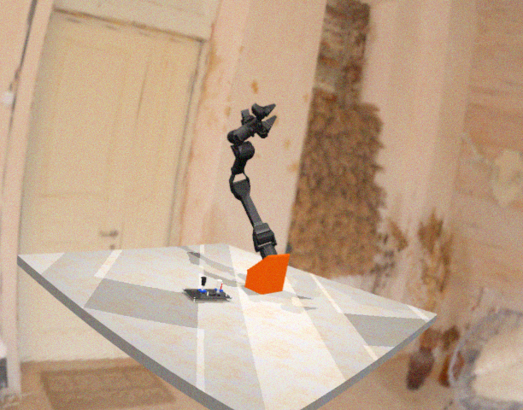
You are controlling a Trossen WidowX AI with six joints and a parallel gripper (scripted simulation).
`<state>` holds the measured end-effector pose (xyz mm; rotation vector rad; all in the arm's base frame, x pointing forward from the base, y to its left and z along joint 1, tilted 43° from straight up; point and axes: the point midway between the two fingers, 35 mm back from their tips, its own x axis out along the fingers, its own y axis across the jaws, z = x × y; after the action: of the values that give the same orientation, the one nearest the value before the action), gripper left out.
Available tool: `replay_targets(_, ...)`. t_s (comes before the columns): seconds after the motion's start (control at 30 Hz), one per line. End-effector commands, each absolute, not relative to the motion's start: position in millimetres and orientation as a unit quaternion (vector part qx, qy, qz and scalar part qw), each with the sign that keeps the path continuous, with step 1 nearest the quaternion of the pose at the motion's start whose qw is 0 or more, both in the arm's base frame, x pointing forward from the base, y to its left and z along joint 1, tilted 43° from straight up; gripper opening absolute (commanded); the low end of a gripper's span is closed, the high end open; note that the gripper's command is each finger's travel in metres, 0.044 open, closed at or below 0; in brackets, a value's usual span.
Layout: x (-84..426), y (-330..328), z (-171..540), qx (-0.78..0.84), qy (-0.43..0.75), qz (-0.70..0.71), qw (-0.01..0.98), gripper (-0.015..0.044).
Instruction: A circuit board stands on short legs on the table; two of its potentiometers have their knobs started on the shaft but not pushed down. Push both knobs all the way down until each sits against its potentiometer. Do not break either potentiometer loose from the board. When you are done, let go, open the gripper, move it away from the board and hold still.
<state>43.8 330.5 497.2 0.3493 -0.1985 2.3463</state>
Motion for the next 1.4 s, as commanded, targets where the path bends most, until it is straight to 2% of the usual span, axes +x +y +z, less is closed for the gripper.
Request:
replay_targets(0.0, 44.3, 330.9, 497.0, 0.136, -0.078, 0.915, 0.372, 0.0374)
replay_targets(0.47, 95.4, 363.0, 480.0, 0.139, -0.112, 0.865, 0.469, 0.0006)
replay_targets(1.37, 202.3, 406.7, 414.7, 0.030, -0.157, 0.730, 0.664, 0.0000)
